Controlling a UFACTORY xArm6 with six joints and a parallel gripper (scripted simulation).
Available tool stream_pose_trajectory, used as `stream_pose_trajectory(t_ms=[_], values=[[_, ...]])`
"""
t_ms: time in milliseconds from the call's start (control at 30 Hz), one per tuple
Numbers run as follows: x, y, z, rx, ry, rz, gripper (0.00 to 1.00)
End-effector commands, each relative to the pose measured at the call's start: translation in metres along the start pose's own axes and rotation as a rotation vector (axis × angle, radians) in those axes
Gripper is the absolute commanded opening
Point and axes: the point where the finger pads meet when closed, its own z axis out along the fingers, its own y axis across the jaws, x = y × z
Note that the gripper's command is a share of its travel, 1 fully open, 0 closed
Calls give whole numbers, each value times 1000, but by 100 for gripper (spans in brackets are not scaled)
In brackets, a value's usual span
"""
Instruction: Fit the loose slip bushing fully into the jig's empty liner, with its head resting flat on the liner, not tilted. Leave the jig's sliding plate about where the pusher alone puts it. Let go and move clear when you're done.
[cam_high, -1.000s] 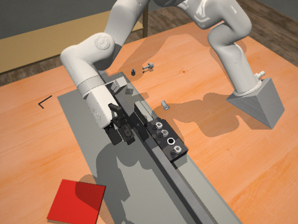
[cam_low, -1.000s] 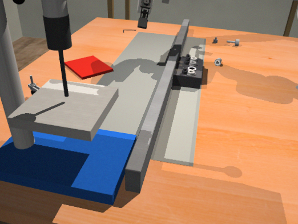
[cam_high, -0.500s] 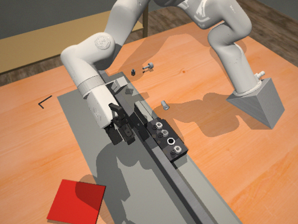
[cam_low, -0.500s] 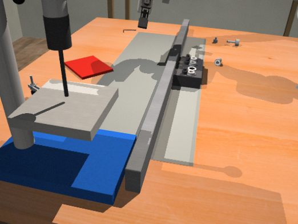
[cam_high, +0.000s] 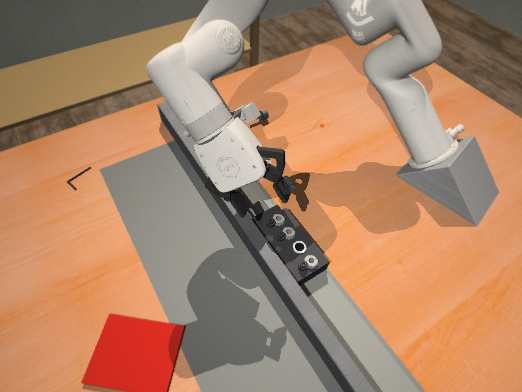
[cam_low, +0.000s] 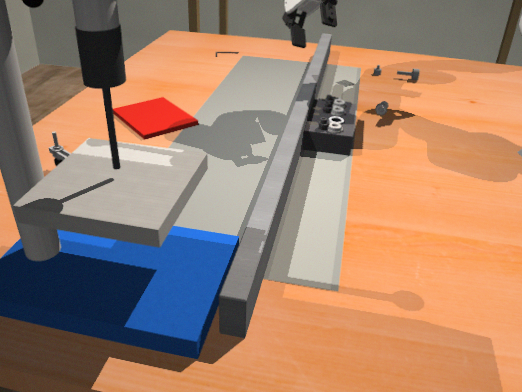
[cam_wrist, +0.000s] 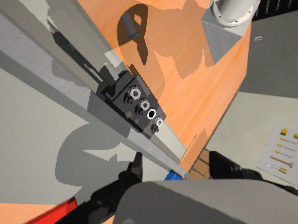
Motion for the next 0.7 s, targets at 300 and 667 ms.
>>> stream_pose_trajectory(t_ms=[300,667], values=[[120,26,1,290,288,-437,100],[186,19,-3,464,496,-679,100]])
